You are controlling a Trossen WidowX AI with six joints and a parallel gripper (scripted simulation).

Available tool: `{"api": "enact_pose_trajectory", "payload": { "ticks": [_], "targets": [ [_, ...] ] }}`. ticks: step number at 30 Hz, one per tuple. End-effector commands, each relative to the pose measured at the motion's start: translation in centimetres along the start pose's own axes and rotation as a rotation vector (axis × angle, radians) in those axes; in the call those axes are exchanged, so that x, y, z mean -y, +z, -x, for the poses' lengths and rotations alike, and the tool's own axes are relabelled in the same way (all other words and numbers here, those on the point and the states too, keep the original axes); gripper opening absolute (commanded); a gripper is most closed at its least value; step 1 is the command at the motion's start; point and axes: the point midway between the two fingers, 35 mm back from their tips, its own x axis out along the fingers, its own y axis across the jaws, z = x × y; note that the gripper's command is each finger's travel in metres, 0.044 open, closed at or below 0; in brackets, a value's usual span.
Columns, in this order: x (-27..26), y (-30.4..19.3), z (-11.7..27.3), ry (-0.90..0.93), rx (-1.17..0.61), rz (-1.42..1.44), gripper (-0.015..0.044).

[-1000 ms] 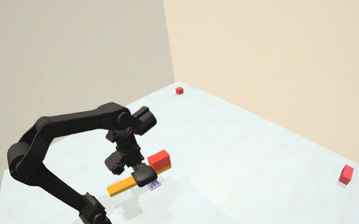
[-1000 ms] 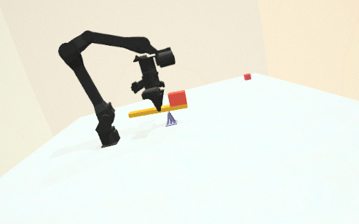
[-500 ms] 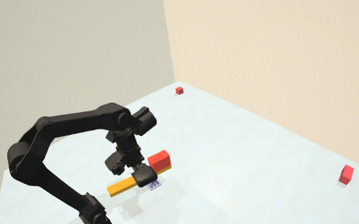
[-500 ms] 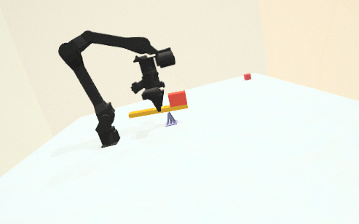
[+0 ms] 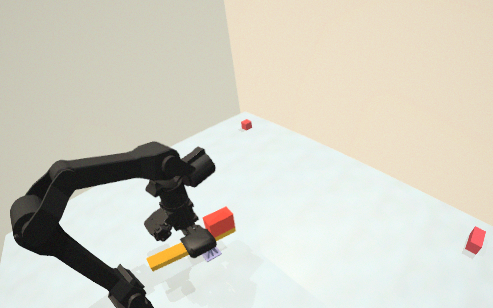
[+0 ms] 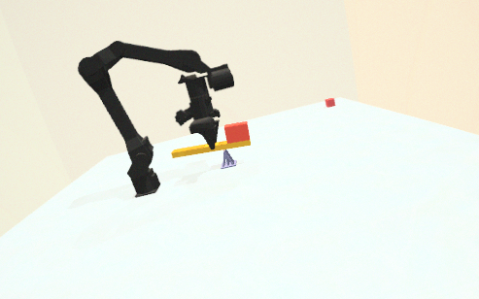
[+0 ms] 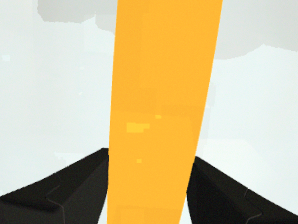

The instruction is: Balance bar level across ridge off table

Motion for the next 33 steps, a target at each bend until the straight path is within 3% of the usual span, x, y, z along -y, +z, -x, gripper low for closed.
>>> {"api": "enact_pose_trajectory", "payload": {
  "ticks": [1, 33],
  "targets": [
    [-0.01, -0.08, -0.04, 0.001, -0.003, 0.003, 0.0],
    [-0.03, -0.05, -0.31, 0.001, -0.003, 0.003, 0.0]
  ]
}}
